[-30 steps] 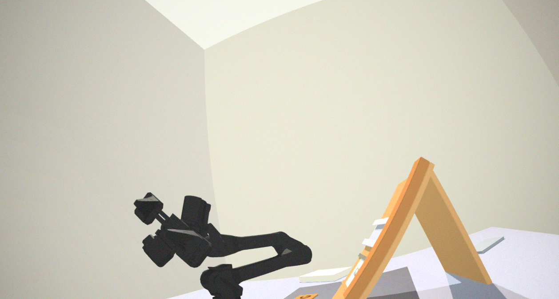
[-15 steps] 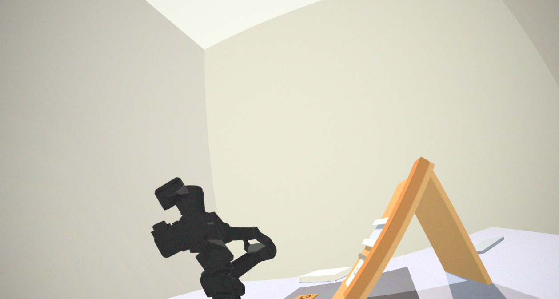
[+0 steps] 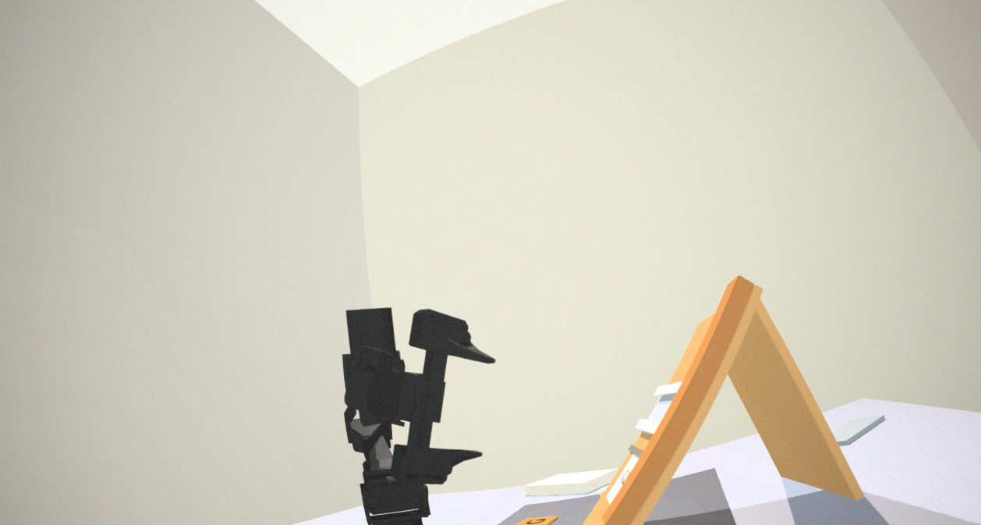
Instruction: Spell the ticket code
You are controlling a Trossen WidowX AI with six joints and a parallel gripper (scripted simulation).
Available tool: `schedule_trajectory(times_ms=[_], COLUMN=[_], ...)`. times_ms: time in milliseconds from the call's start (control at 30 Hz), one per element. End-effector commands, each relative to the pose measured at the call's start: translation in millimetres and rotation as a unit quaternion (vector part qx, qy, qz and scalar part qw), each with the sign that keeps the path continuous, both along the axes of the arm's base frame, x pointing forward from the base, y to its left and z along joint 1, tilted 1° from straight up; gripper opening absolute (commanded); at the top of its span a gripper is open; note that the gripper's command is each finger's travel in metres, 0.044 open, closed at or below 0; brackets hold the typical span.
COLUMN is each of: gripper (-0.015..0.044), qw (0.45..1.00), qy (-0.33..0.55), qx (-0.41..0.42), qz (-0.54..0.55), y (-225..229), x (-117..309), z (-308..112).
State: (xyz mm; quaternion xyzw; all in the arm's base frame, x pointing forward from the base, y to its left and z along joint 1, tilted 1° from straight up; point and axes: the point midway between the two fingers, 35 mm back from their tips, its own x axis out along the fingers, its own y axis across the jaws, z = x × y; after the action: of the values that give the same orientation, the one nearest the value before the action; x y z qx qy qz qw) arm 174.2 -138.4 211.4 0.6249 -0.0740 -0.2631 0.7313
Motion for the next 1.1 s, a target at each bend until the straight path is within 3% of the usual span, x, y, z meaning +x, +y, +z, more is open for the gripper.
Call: schedule_trajectory(times_ms=[0, 267, 600, 1067], gripper=[0.044, 0.044, 0.044, 0.044], qw=[0.99, 0.898, 0.655, 0.649], qy=[0.077, 0.208, 0.27, 0.27], qx=[-0.07, -0.247, -0.479, -0.483], qz=[0.09, 0.298, 0.519, 0.522], y=[27, 92, 168, 169], x=[18, 38, 28, 27], z=[-6, -23, -40, -40])
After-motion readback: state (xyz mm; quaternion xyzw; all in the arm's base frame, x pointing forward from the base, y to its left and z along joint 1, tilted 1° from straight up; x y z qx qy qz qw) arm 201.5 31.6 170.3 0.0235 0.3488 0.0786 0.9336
